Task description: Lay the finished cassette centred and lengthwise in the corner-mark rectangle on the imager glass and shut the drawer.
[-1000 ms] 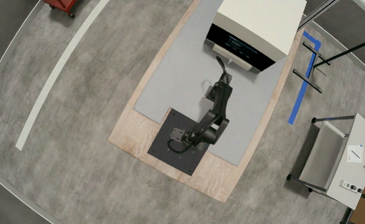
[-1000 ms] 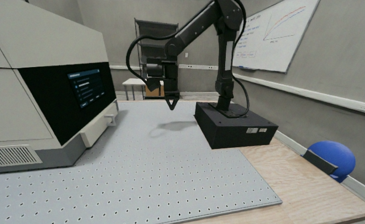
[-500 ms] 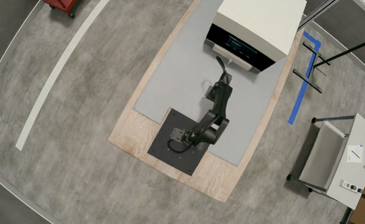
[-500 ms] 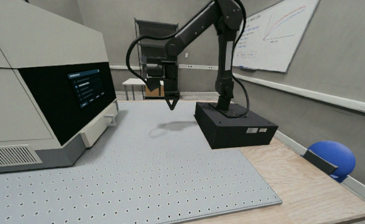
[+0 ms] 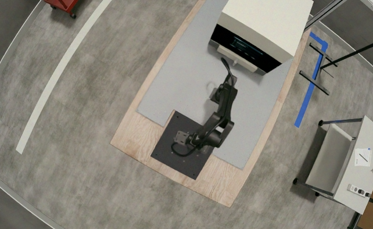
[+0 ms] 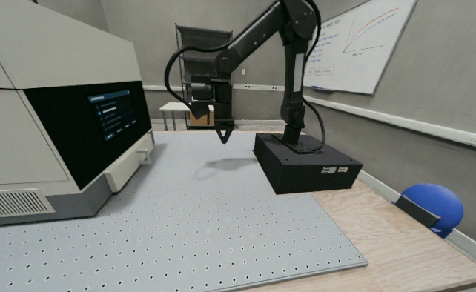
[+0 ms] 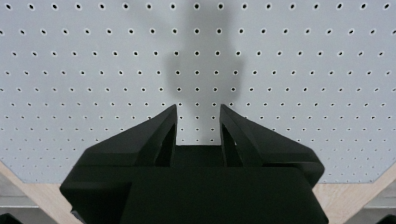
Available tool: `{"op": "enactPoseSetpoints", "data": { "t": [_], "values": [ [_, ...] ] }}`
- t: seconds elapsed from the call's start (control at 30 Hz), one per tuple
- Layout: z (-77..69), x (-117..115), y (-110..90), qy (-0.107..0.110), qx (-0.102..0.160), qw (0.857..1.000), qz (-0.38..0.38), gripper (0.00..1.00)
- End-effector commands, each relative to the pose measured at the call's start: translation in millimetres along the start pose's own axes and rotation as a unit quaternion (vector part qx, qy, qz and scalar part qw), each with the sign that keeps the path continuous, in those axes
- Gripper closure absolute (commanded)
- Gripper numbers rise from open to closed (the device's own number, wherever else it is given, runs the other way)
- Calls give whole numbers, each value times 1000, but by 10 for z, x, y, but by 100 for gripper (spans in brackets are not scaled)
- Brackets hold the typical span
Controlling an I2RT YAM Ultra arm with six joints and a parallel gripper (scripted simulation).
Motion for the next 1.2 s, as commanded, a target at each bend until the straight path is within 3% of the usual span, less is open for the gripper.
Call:
{"op": "enactPoseSetpoints", "data": {
  "t": [0.0, 0.07, 0.1, 1.17],
  "values": [
    [-105, 23, 147, -3, -31, 1000, -1, 65],
    [-105, 23, 147, -3, -31, 1000, -1, 65],
    [-105, 23, 147, -3, -31, 1000, -1, 0],
    [-105, 23, 147, -3, -31, 1000, -2, 0]
  ]
}}
Point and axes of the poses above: the point where the finger pads meet when closed, its own z axis out along the fingers, its own x axis across the jaws, y = z × x, the point moved 1 cm from there along -z, back along the fingers, and after that the axes turned 7 degrees about -z, right-handed, at the moved point
